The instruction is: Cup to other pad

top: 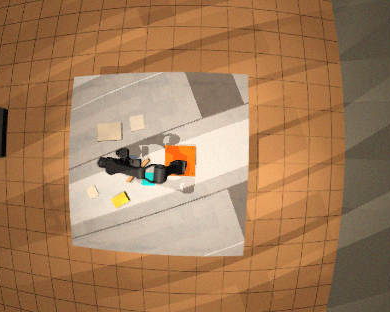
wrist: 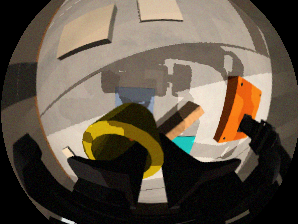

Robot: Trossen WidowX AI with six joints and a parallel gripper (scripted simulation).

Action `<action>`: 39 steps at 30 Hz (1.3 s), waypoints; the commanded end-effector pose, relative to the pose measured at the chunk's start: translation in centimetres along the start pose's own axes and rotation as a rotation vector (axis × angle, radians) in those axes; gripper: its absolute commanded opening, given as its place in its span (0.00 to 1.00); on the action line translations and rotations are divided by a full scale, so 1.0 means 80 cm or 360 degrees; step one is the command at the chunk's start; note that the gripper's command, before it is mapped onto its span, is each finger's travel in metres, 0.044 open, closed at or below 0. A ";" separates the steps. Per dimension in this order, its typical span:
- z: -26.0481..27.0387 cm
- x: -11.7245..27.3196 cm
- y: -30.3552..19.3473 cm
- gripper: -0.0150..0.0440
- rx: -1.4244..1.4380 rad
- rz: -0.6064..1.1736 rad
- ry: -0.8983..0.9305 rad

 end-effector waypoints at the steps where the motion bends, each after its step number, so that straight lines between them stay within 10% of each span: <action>1: -0.008 0.002 -0.006 0.25 -0.0003 0.0006 0.0012; 39: -0.103 0.004 -0.071 0.25 -0.0001 0.0018 0.0004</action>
Point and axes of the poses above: the point midway between the two fingers, 35 mm back from their tips, its own x axis back along the fingers, its own z axis across the jaws, y = z × x, the point moved 1 cm from there along x, back along the fingers, and after that the axes turned 10 degrees about -x, right-handed, at the moved point
